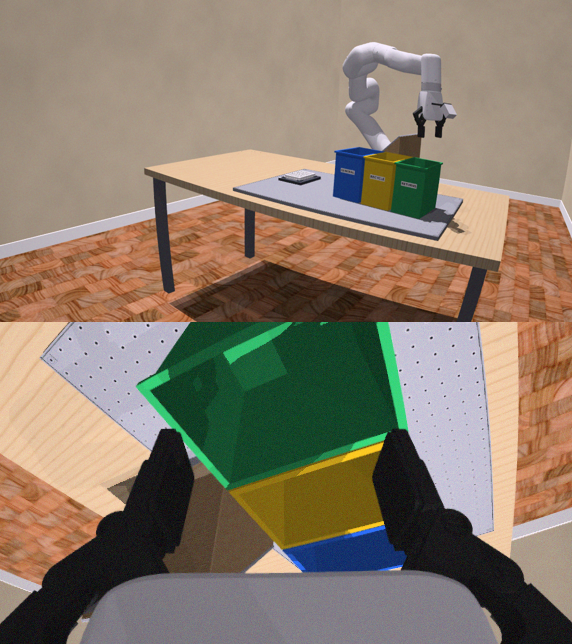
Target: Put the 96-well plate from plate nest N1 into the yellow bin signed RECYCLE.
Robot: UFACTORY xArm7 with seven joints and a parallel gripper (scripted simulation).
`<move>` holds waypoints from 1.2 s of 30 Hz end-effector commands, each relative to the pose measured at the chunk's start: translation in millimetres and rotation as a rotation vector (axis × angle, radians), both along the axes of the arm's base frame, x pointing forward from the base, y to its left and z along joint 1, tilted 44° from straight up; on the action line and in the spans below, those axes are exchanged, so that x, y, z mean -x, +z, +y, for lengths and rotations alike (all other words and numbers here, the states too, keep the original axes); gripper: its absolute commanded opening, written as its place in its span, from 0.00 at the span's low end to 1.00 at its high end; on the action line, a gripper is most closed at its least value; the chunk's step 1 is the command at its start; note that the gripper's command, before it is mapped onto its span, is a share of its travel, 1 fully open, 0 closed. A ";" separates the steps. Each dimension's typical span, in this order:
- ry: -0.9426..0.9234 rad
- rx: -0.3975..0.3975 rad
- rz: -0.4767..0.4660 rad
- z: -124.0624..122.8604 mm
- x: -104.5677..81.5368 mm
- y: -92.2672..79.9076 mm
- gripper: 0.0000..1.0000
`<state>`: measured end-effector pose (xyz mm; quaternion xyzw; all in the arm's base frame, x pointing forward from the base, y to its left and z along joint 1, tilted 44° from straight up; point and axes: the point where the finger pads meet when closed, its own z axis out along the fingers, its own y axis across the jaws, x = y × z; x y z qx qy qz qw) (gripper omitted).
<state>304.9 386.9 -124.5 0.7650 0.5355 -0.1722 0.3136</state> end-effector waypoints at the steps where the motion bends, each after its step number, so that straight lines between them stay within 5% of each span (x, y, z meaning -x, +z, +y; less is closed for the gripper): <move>1: 0.002 -0.005 -0.001 2.6 -0.1 1.4 1.00; 17: 0.002 -0.005 -0.001 2.6 -0.1 1.4 1.00; 36: -0.122 -0.079 -0.049 -21.0 -43.6 66.7 1.00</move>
